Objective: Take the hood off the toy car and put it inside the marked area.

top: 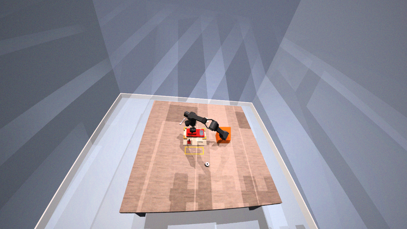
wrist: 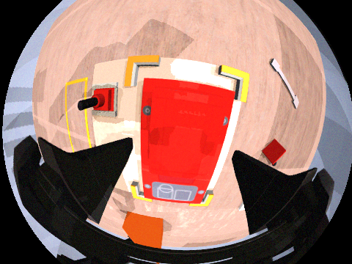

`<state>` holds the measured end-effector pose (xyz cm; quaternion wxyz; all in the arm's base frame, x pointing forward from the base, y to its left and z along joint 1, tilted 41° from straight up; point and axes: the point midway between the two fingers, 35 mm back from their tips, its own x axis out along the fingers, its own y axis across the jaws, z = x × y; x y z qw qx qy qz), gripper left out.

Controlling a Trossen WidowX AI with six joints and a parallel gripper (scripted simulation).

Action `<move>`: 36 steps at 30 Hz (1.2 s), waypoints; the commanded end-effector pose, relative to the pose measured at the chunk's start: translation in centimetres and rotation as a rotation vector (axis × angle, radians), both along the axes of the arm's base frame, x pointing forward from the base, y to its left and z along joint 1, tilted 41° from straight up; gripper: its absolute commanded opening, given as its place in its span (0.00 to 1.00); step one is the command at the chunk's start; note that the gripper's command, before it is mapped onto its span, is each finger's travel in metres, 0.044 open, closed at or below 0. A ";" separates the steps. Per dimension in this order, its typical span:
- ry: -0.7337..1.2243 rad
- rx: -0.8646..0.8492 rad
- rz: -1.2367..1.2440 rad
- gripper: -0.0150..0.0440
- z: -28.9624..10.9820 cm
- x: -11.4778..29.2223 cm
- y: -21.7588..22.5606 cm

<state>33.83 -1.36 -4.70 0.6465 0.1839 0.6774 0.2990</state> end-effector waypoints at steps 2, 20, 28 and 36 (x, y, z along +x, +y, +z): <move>0.010 0.005 -0.004 1.00 -0.4 -0.2 0.3; 0.010 0.006 -0.003 1.00 -1.2 -0.4 0.9; 0.010 0.006 -0.003 1.00 -1.5 -0.4 1.1; 0.010 0.006 -0.003 1.00 -1.7 -0.5 1.3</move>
